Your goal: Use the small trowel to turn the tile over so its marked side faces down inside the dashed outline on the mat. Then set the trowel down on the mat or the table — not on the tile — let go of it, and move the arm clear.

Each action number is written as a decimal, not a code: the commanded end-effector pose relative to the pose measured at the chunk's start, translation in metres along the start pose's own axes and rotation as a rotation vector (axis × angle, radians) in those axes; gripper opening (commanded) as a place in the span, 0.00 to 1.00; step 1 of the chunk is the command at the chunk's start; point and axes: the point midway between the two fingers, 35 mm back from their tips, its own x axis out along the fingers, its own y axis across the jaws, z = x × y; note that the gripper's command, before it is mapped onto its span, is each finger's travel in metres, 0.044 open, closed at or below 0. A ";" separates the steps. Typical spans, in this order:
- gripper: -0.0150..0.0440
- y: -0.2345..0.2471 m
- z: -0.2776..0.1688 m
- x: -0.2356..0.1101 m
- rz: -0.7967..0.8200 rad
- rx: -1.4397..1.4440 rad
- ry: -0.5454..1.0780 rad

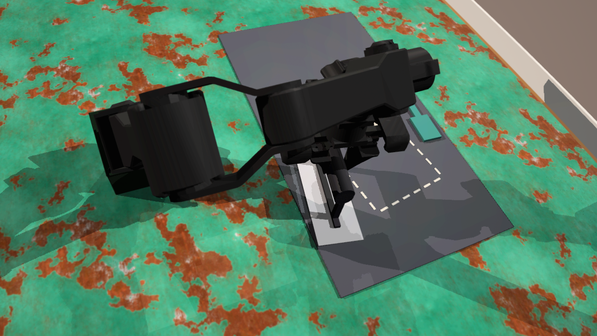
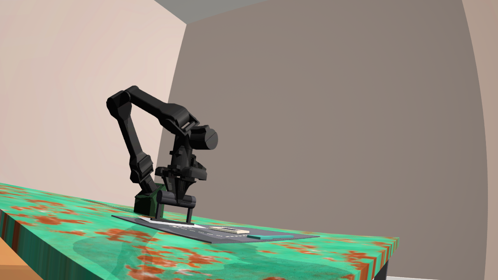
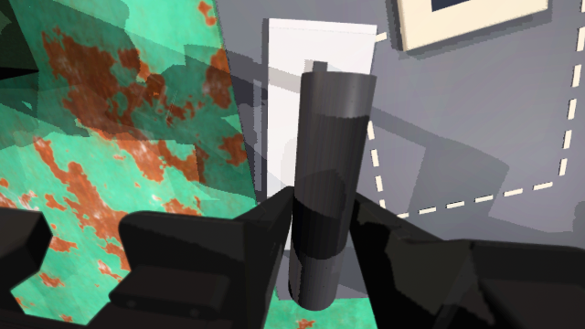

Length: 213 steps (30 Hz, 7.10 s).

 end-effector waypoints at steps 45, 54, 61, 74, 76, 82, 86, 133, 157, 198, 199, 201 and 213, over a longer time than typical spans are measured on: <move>0.71 0.000 0.000 0.000 0.001 0.952 0.002; 0.71 0.000 0.000 0.000 0.001 0.952 0.002; 0.71 0.000 0.000 -0.035 0.002 0.952 0.000; 0.71 0.000 0.005 -0.041 0.002 0.931 0.000; 0.71 0.000 0.005 -0.037 0.002 0.931 0.000; 0.71 0.000 0.005 -0.028 0.002 0.931 0.000; 0.71 0.000 0.005 -0.021 0.002 0.931 0.000; 0.47 0.001 0.004 0.000 0.000 1.036 0.002; 0.47 0.001 0.004 0.000 0.000 1.751 0.002; 0.71 0.001 0.004 0.000 -0.001 2.153 0.002; 0.71 0.001 0.004 0.000 -0.001 2.153 0.002; 0.71 0.000 0.004 -0.002 0.000 2.153 0.002; 0.71 0.001 0.005 -0.044 0.002 2.151 0.002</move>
